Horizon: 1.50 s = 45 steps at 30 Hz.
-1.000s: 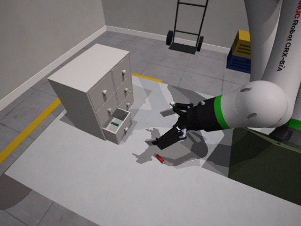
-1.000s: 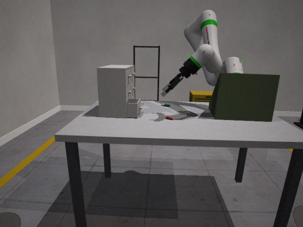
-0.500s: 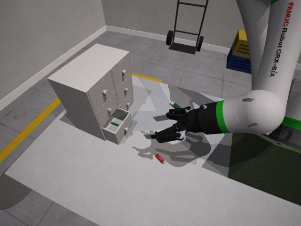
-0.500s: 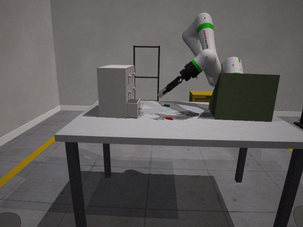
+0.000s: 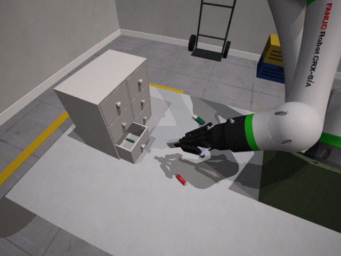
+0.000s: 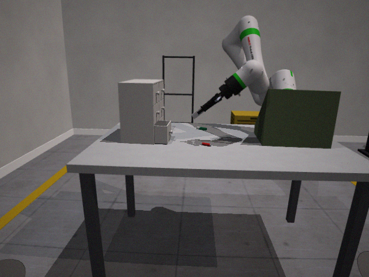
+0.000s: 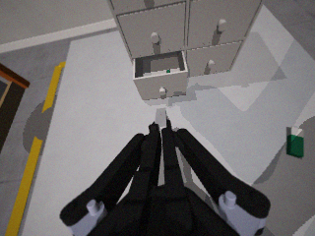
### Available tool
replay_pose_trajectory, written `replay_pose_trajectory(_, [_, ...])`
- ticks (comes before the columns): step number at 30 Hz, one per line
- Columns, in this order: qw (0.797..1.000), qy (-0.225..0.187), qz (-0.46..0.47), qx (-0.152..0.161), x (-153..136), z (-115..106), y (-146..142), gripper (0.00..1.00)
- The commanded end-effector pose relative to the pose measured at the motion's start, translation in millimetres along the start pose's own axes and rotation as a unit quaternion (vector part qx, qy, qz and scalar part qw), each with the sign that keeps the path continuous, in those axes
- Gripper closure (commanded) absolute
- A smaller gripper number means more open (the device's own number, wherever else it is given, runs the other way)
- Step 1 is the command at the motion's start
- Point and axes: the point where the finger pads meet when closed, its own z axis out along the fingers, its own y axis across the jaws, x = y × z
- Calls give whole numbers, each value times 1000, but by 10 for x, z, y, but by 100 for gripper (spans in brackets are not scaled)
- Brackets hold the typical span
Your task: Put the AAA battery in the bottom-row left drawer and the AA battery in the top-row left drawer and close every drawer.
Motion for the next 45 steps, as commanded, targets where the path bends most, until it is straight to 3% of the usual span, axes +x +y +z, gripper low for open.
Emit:
replay_pose_trajectory(1, [1000,0,0,0,1,0,-1,100])
replay_pose_trajectory(16, [1000,0,0,0,-75,320,-2,100])
replay_pose_trajectory(30, [1000,0,0,0,-236,991,-2,100])
replay_pose_trajectory(45, [1000,0,0,0,-253,1061,-2,100])
